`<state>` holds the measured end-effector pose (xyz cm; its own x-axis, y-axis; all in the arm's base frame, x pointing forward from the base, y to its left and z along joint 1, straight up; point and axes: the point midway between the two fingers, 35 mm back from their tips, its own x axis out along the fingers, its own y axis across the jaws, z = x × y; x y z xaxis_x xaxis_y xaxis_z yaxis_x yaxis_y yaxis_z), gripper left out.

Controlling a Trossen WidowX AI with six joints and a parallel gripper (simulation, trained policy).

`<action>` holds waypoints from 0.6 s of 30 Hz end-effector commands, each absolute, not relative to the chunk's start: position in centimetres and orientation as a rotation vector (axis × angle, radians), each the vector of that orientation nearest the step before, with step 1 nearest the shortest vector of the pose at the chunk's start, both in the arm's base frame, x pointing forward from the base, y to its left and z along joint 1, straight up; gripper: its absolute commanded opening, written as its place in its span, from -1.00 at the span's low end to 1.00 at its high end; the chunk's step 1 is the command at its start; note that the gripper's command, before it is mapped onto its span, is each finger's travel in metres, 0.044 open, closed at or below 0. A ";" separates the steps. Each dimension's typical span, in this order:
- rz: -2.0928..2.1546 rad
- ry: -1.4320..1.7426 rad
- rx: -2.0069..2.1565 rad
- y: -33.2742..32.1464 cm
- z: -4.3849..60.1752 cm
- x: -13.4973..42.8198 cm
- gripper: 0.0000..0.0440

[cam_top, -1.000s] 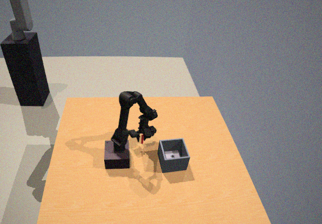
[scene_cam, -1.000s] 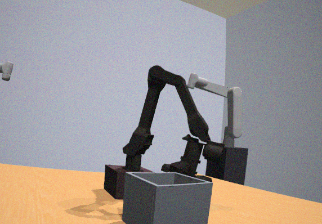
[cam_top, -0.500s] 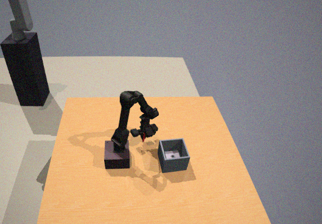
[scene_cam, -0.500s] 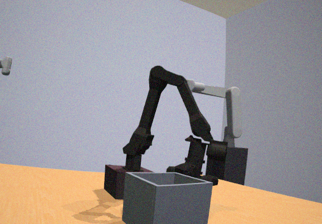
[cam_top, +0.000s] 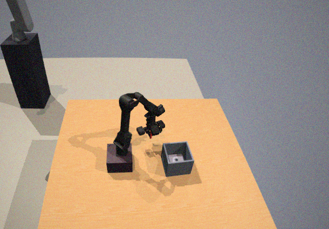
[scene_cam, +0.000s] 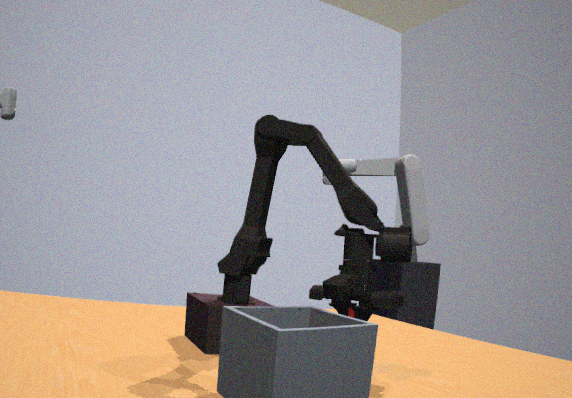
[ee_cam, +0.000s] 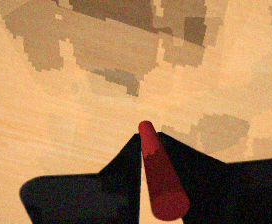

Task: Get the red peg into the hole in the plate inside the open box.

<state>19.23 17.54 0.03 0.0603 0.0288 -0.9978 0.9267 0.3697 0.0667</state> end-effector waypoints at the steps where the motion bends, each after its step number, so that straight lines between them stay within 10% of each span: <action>1: -0.842 1.323 1.006 18.1 1.3 20.1 -1.00; 18: -0.698 1.214 1.102 17.9 8.4 25.1 -1.00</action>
